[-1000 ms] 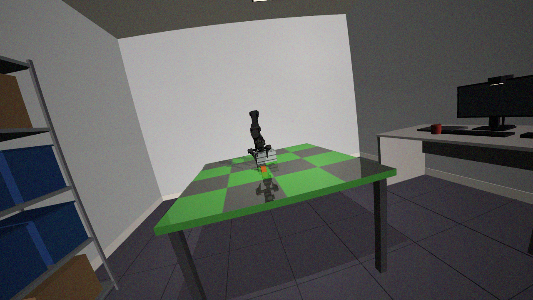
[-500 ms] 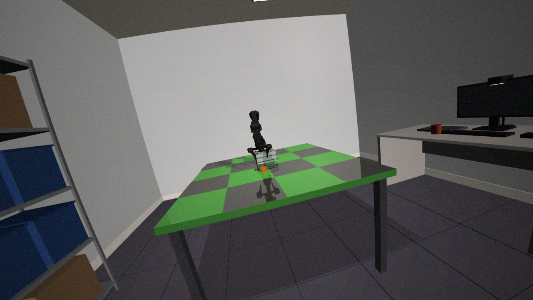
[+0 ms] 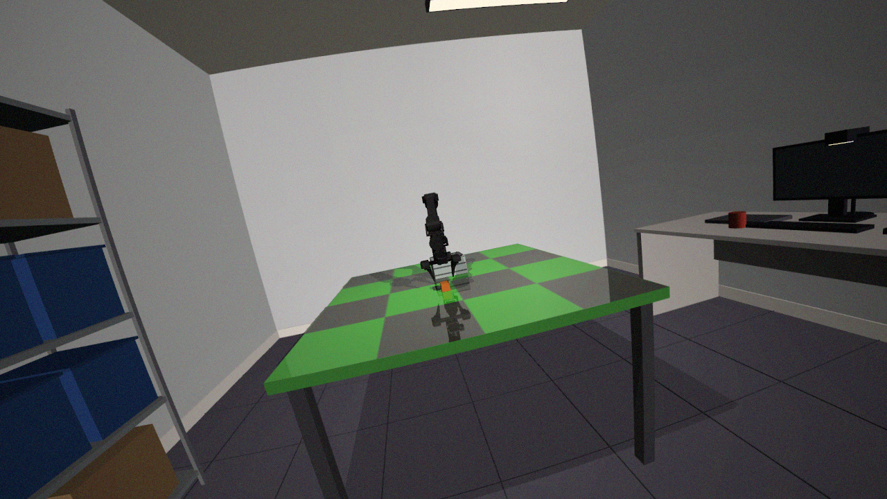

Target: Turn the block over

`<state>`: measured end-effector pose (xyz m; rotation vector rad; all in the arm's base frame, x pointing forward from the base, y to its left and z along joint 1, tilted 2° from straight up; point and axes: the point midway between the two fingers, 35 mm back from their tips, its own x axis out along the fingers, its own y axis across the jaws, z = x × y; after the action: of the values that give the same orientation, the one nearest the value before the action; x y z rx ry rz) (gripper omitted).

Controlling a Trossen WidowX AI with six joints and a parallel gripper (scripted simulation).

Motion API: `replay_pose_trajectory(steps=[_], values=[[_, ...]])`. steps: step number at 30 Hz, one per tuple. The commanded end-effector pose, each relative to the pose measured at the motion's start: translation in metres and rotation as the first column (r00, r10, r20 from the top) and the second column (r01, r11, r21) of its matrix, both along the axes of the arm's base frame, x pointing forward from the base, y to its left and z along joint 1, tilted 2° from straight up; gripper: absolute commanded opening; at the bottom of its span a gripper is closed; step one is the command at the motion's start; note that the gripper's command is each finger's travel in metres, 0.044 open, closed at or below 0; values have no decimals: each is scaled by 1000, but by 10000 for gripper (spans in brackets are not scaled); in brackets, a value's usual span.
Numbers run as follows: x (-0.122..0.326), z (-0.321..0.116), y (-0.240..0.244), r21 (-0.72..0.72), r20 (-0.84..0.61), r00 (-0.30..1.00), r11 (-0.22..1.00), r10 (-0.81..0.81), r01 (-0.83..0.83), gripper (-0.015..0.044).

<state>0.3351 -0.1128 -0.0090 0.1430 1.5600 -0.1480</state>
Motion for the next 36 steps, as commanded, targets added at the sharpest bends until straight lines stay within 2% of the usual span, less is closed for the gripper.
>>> replay_pose_trajectory(steps=[1,19,29,36], values=[[-2,-8,0,0,-8,1000,1000,-2,2,440],[-2,-35,0,0,-8,1000,1000,-2,2,440],[-2,-35,0,0,-8,1000,1000,-2,2,177],[-2,-35,0,0,-8,1000,1000,-2,2,131]])
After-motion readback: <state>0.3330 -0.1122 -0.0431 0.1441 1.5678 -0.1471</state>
